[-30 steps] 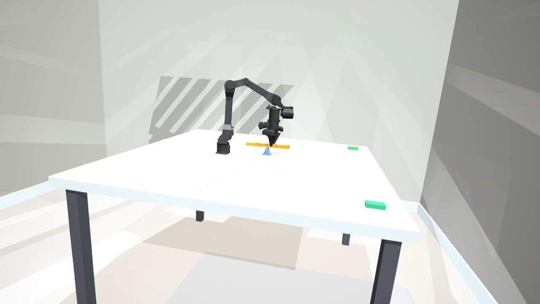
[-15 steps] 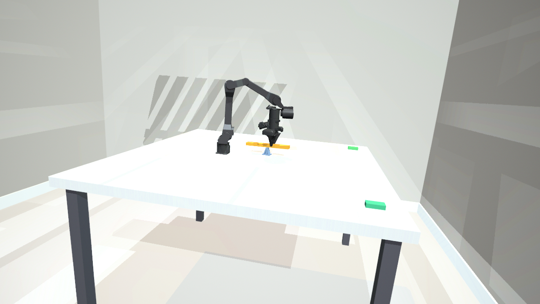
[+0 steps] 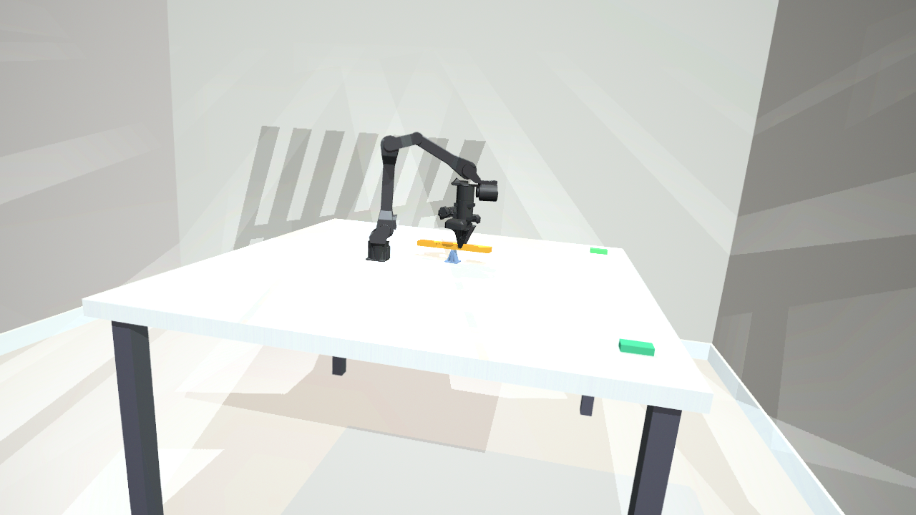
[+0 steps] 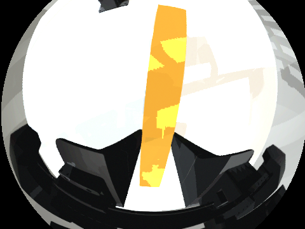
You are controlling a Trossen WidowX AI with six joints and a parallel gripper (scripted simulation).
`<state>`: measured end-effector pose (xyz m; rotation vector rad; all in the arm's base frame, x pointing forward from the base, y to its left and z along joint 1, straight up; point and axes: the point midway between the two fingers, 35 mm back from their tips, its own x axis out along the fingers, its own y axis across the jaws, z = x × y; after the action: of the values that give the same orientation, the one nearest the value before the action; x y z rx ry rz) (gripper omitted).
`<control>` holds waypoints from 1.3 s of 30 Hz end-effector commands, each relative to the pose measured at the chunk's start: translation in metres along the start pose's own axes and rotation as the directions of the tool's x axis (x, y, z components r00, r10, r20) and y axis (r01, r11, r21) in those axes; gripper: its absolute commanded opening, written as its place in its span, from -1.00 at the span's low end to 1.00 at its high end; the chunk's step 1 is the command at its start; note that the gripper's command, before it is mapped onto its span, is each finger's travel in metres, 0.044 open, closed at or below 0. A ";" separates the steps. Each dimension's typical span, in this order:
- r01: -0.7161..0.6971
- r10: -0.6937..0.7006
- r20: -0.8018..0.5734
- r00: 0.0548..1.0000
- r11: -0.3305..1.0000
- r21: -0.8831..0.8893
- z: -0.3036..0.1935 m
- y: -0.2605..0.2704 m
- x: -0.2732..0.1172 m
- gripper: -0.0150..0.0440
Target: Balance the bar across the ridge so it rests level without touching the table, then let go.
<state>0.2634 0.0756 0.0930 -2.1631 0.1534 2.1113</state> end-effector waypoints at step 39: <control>-0.003 0.003 0.004 1.000 1.000 0.001 0.000 0.001 0.001 -0.49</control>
<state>0.2639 0.0755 0.0921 -2.1627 0.1540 2.1103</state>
